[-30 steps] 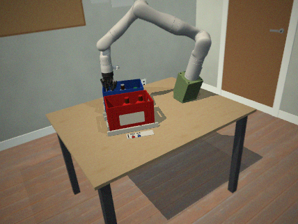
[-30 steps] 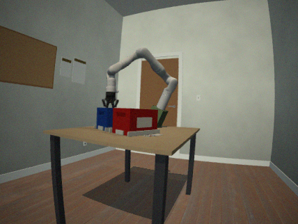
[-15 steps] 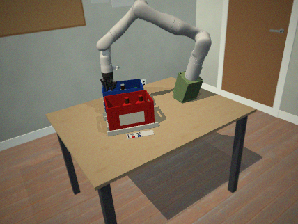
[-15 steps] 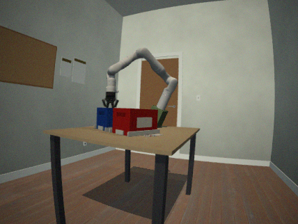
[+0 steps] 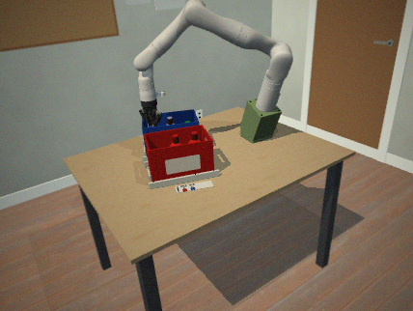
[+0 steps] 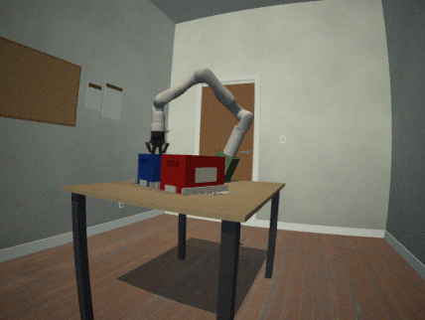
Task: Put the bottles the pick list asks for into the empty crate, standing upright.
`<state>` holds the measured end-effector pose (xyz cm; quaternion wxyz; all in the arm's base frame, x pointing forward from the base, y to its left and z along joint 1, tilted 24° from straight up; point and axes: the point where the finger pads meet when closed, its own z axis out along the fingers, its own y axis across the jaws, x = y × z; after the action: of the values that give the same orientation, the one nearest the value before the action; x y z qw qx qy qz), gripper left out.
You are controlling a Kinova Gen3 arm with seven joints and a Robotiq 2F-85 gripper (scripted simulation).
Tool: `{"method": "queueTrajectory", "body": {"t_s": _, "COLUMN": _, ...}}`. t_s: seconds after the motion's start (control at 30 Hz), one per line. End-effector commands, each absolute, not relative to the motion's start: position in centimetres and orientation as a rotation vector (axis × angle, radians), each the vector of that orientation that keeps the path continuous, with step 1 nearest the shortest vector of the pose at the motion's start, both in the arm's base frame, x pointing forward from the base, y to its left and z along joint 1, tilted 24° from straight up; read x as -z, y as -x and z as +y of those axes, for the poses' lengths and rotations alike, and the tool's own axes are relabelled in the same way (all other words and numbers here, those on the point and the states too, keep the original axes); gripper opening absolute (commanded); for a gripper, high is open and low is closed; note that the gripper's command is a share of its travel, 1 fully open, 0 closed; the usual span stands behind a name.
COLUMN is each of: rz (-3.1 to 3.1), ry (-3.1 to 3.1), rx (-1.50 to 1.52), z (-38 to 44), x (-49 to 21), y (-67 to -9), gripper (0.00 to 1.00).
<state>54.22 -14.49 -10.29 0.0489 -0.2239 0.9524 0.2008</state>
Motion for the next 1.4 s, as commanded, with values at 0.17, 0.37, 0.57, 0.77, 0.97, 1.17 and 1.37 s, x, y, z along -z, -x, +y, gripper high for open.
{"method": "queueTrajectory", "body": {"t_s": 0.17, "rz": 2.901, "ry": 0.681, "rx": -0.609, "z": -14.6, "x": 10.2, "y": -54.3, "gripper": 0.33}}
{"method": "queueTrajectory", "body": {"t_s": 0.37, "rz": 2.901, "ry": 0.681, "rx": -0.609, "z": -14.6, "x": 10.2, "y": -54.3, "gripper": 0.33}}
{"method": "queueTrajectory", "body": {"t_s": 0.57, "rz": 2.901, "ry": 0.681, "rx": -0.609, "z": -14.6, "x": 10.2, "y": -54.3, "gripper": 0.33}}
{"method": "queueTrajectory", "body": {"t_s": 0.77, "rz": 2.902, "ry": 0.681, "rx": -0.609, "z": -14.9, "x": 9.6, "y": -54.3, "gripper": 0.33}}
{"method": "queueTrajectory", "body": {"t_s": 0.97, "rz": 2.902, "ry": 0.681, "rx": -0.609, "z": -15.1, "x": 9.0, "y": -54.3, "gripper": 0.10}}
{"method": "queueTrajectory", "body": {"t_s": 1.17, "rz": 2.902, "ry": 0.681, "rx": -0.609, "z": -15.5, "x": 8.1, "y": -54.3, "gripper": 0.10}}
{"method": "queueTrajectory", "body": {"t_s": 1.37, "rz": 2.902, "ry": 0.681, "rx": -0.609, "z": -15.9, "x": 7.3, "y": -54.3, "gripper": 0.10}}
